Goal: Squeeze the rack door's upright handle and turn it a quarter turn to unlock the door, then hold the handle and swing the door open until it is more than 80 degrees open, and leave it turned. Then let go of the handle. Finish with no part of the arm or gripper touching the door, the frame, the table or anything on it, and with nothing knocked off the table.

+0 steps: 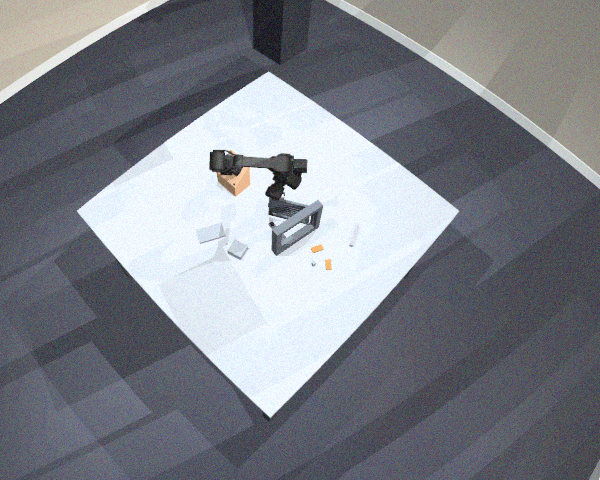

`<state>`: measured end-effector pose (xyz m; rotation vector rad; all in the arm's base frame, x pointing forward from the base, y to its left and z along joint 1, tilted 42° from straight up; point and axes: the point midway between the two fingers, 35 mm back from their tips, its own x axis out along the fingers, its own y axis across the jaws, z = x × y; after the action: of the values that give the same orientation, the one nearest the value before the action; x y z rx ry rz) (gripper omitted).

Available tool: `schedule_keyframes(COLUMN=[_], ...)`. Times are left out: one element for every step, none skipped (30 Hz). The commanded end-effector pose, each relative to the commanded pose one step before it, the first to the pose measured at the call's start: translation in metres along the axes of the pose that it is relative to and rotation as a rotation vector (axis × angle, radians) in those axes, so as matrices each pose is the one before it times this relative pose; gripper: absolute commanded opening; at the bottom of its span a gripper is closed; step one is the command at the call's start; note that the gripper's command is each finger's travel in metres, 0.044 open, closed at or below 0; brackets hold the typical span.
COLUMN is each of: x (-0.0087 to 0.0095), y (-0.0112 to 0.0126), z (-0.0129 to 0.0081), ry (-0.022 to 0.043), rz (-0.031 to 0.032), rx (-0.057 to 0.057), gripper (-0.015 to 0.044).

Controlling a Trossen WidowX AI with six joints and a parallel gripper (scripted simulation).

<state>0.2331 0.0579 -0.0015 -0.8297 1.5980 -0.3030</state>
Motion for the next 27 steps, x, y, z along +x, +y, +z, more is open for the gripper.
schedule_keyframes(x=[0.00024,-0.00001,0.00000,-0.00002,-0.00001,0.00000,-0.00003,-0.00002,-0.00001,-0.00003,-0.00002,-0.00001,-0.00003,-0.00002,-0.00001,-0.00003,-0.00002,0.00000,-0.00004,-0.00002,-0.00001,-0.00003,-0.00001,0.00000,-0.00004,-0.00003,-0.00001], y=[0.00588,0.00239,0.00240,0.00232,0.00233,0.00234,0.00230,0.00233,0.00234,0.00228,0.00232,0.00233,0.00255,0.00261,0.00263,0.00252,0.00254,0.00256,0.00251,0.00254,0.00256,0.00250,0.00254,0.00255,0.00247,0.00254,0.00255], z=[0.00260,0.00036,0.00031,0.00041,0.00036,0.00030,0.00043,0.00038,0.00032,0.00043,0.00038,0.00033,0.00048,0.00042,0.00036,0.00047,0.00041,0.00034,0.00048,0.00042,0.00035,0.00044,0.00038,0.00033,0.00050,0.00045,0.00038], ry=[-0.00166,-0.00004,-0.00002,-0.00005,-0.00004,-0.00003,-0.00005,-0.00004,-0.00003,-0.00005,-0.00004,-0.00003,-0.00005,-0.00004,-0.00004,-0.00004,-0.00004,-0.00003,-0.00004,-0.00004,-0.00003,-0.00004,-0.00004,-0.00003,-0.00004,-0.00004,-0.00003], rz=[0.00154,0.00010,0.00008,0.00012,0.00010,0.00008,0.00013,0.00011,0.00010,0.00013,0.00011,0.00010,0.00014,0.00013,0.00011,0.00014,0.00013,0.00011,0.00014,0.00013,0.00012,0.00013,0.00012,0.00012,0.00014,0.00014,0.00013], rx=[0.0652,0.0155,0.0155,0.0151,0.0151,0.0151,0.0150,0.0151,0.0151,0.0149,0.0151,0.0151,0.0166,0.0169,0.0169,0.0164,0.0165,0.0165,0.0164,0.0165,0.0165,0.0162,0.0164,0.0164,0.0162,0.0165,0.0165], gripper=[0.0021,0.0021,0.0021,0.0021,0.0021,0.0021,0.0021,0.0021,0.0021,0.0021,0.0021,0.0021,0.0021,0.0021,0.0021,0.0021,0.0021,0.0021,0.0021,0.0021,0.0021,0.0021,0.0021,0.0021,0.0021,0.0021,0.0021])
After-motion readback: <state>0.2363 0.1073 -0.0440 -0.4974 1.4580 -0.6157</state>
